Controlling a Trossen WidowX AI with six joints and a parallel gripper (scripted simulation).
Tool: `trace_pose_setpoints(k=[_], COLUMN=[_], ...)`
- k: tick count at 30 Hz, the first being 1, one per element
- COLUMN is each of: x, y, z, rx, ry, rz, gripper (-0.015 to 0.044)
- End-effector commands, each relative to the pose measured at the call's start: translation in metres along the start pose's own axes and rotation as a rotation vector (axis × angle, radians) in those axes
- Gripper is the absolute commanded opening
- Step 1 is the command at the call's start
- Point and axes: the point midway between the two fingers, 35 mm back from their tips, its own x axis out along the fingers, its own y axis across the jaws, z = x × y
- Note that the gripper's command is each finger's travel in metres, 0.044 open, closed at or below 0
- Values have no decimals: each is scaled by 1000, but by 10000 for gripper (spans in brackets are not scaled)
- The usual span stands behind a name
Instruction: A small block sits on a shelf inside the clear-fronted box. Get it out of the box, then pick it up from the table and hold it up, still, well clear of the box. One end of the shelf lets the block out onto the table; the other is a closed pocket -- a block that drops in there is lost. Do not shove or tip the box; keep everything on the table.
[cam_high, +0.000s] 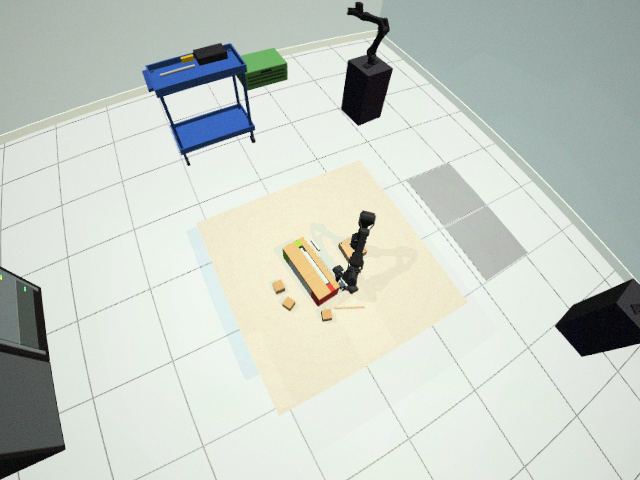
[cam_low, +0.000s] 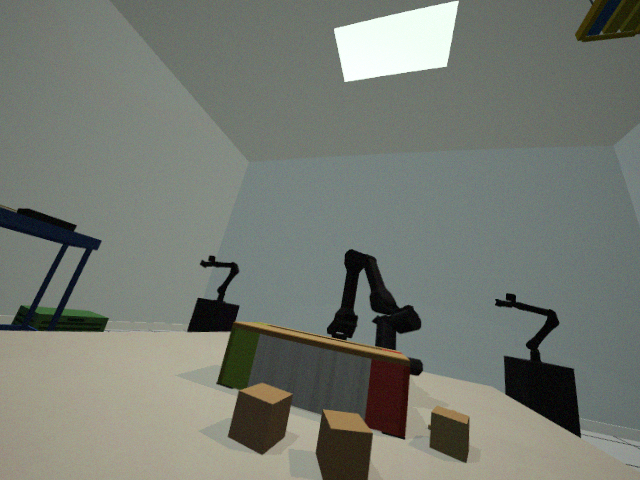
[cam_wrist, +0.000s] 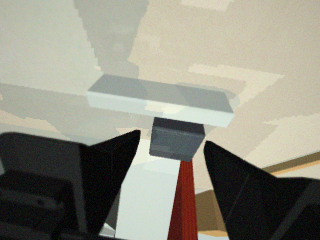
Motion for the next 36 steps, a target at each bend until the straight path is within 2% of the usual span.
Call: trace_pose_setpoints(k=[1, 7, 10, 12, 25, 36], x=[4, 4, 4, 0, -51, -74], y=[2, 2, 2, -1, 0, 10], z=[3, 3, 3, -1, -23, -38], rx=[2, 2, 2, 12, 0, -117], ry=[-2, -2, -2, 8, 1, 3], rz=[7, 7, 7, -2, 3, -32], gripper=[233, 75, 55, 3, 0, 0])
